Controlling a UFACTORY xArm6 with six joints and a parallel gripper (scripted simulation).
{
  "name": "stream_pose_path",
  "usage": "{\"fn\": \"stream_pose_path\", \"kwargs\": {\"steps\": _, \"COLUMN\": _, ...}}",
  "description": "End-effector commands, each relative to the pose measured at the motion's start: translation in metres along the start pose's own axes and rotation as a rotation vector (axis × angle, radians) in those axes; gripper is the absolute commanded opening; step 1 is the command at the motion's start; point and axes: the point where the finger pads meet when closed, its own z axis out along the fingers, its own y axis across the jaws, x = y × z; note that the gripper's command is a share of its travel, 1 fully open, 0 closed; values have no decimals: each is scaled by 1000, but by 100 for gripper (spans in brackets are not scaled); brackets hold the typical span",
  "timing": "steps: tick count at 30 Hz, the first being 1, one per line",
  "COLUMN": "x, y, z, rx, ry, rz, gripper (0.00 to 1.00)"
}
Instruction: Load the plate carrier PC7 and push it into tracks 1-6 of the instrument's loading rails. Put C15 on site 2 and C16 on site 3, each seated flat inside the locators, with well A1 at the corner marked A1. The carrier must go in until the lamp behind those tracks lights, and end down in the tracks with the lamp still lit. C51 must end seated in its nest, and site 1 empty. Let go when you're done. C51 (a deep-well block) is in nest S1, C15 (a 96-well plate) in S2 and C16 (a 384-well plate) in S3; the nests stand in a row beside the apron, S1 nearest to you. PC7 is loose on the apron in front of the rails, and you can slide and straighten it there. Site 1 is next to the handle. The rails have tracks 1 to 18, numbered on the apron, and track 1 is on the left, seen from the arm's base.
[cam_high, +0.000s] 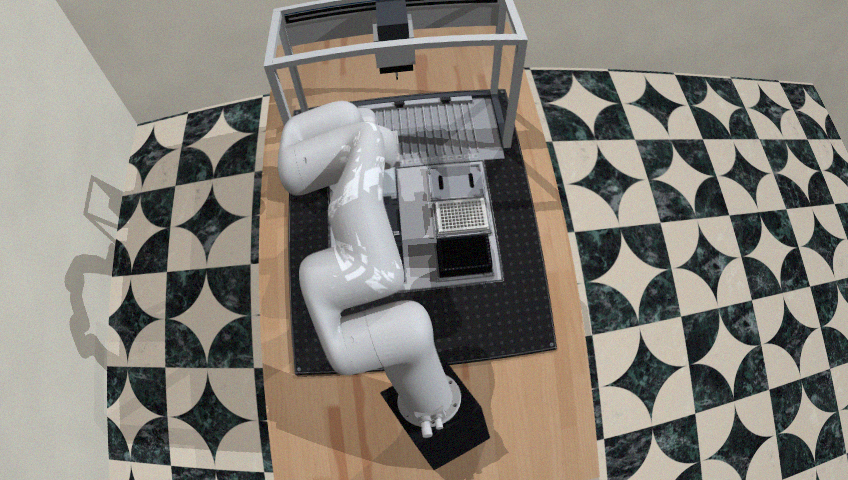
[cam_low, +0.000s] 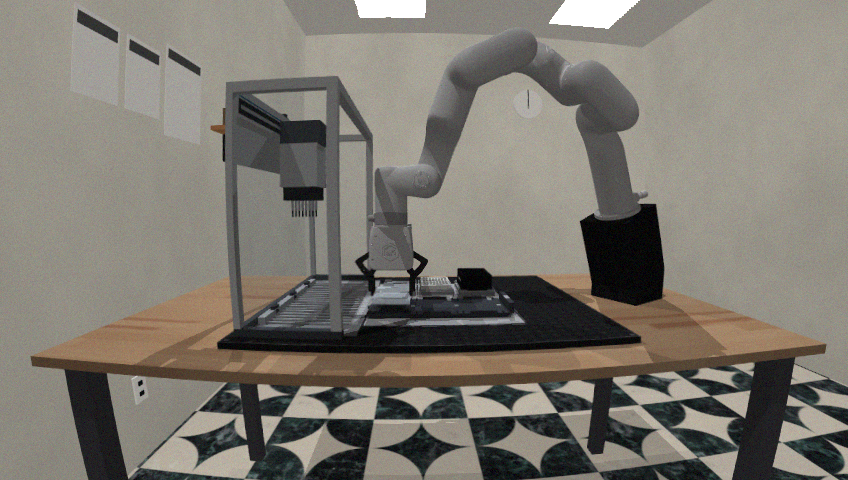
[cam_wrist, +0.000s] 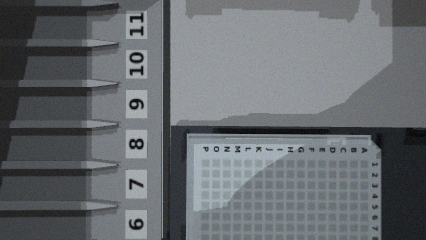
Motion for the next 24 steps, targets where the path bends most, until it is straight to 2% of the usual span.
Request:
{"fn": "stream_pose_path", "kwargs": {"steps": 1, "x": 0, "y": -2, "z": 4, "rx": 4, "ry": -1, "rz": 0, "gripper": 0}}
{"fn": "stream_pose_path", "kwargs": {"steps": 24, "x": 0, "y": -2, "z": 6, "rx": 4, "ry": -1, "rz": 0, "gripper": 0}}
